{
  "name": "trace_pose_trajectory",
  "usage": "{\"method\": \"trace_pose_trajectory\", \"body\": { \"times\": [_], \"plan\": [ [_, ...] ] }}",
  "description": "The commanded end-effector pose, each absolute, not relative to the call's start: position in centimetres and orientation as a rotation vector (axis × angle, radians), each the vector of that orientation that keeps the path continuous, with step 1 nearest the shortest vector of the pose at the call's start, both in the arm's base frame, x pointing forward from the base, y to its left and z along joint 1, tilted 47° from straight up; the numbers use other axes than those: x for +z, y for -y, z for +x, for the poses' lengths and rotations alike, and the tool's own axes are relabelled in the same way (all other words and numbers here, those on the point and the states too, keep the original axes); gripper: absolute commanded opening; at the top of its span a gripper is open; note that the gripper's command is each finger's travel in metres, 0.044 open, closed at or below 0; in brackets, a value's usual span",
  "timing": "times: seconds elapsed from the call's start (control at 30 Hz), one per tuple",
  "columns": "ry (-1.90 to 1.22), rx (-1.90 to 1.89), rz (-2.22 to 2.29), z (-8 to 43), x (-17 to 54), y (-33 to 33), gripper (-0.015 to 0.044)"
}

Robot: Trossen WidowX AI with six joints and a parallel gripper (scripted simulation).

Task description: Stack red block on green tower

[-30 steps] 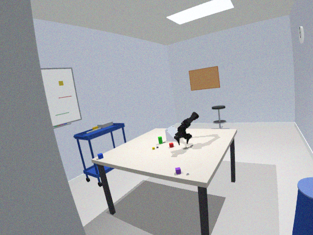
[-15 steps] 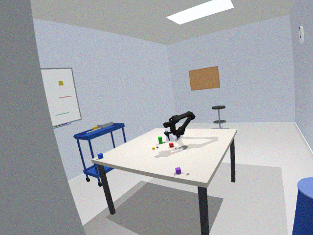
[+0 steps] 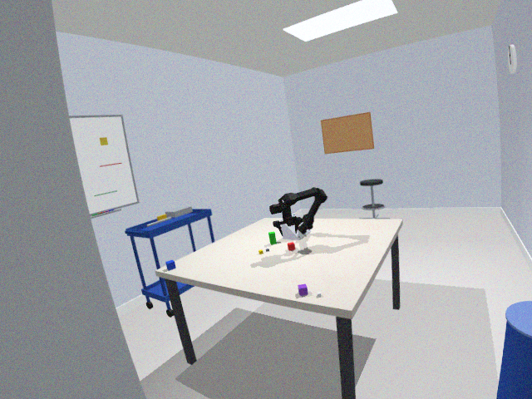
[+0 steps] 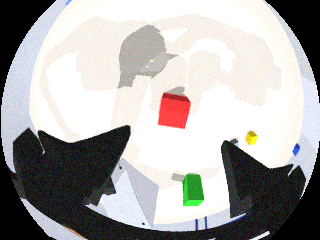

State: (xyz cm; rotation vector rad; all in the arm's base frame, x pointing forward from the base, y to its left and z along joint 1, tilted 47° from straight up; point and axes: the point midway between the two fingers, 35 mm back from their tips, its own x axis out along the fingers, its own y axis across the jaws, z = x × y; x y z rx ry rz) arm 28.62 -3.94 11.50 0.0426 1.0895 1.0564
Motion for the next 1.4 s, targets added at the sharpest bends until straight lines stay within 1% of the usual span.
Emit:
{"method": "trace_pose_trajectory", "body": {
  "times": [0.0, 0.13, 1.37],
  "plan": [
    [-1.097, 1.065, 0.059, 28.5, 10.0, 2.4, 0.0440],
    [-1.095, 1.067, 0.060, 28.5, 8.5, 0.6, 0.0440],
    [-1.093, 1.068, 0.061, 28.7, 5.2, -3.1, 0.0440]
  ]
}}
